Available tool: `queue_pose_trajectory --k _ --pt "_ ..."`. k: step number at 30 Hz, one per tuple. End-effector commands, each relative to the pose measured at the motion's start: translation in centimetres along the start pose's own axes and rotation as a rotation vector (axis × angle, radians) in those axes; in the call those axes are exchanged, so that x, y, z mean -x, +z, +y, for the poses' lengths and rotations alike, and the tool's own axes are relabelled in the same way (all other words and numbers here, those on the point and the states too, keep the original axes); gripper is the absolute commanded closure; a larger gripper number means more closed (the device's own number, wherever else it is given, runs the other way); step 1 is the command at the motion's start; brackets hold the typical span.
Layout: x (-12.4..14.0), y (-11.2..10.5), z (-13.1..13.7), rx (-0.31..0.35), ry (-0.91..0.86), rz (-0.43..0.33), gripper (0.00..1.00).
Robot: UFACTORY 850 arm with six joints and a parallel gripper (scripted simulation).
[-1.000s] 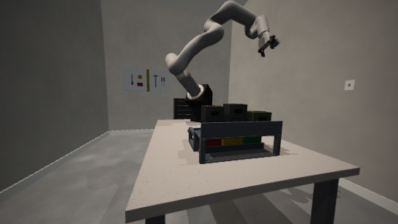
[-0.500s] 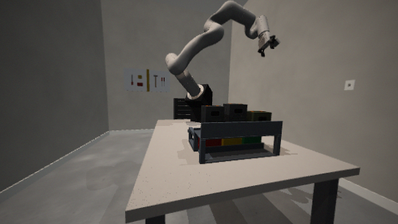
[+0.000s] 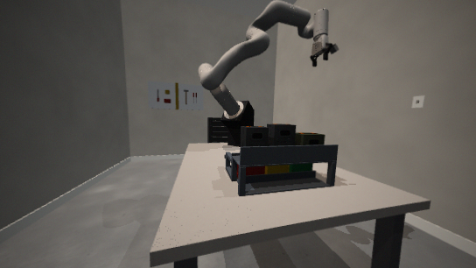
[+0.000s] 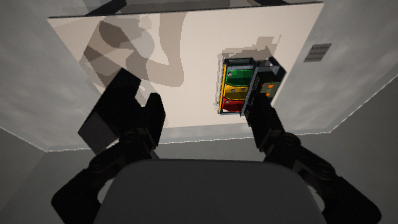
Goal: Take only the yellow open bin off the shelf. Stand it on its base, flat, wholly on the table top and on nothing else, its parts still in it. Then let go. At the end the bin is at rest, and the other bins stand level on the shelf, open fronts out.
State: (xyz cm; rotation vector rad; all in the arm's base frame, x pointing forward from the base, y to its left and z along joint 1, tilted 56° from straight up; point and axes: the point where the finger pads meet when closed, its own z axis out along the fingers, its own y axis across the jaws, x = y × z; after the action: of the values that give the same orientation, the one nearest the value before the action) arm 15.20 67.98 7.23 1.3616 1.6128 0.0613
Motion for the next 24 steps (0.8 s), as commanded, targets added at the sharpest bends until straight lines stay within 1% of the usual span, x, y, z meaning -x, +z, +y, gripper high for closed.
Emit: queue_pose_trajectory --k 1,6,18,23,24 --pt "0.0 -0.1 0.1 -0.001 0.001 0.002 0.0" --pt "0.0 -0.1 0.1 -0.09 0.005 0.003 0.0" --pt "0.0 -0.1 0.1 -0.09 0.005 0.003 0.0" --pt "4.8 0.0 1.6 -0.09 0.005 0.003 0.0" --pt "4.8 0.0 1.6 -0.09 0.005 0.003 0.0"
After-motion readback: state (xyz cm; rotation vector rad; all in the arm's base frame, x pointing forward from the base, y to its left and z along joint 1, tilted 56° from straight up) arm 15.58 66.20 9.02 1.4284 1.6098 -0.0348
